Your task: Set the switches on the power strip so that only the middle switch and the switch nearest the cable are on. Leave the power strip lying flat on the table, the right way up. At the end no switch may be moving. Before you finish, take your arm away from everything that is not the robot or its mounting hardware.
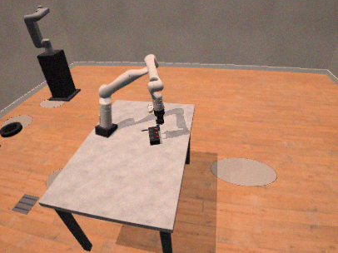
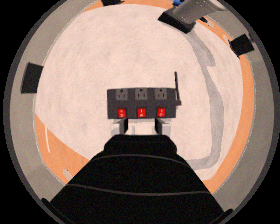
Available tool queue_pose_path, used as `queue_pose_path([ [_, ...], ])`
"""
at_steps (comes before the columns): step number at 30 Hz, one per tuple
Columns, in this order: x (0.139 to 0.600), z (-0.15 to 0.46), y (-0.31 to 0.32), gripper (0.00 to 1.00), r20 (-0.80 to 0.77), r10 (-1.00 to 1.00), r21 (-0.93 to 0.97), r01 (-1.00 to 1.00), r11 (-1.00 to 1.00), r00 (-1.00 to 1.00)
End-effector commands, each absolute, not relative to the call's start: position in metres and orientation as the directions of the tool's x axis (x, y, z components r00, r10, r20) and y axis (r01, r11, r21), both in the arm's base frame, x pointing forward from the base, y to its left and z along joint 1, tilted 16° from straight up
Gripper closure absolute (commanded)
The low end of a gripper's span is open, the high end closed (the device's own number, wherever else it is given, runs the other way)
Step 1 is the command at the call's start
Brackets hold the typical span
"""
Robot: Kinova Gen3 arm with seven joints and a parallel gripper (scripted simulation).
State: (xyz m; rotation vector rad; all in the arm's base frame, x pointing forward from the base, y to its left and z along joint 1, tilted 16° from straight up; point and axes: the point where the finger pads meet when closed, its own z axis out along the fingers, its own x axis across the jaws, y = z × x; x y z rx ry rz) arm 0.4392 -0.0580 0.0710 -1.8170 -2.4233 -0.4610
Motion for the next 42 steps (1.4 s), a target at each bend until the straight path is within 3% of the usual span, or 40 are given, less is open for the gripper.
queue_pose_path([
  [1, 0.44, 0.072, -0.058, 0.0, 0.239, 0.925, 0.193, 0.948, 0.252, -0.294],
  [42, 0.427, 0.084, -0.065, 0.0, 0.243, 0.939, 0.17, 0.964, 0.205, -0.242],
])
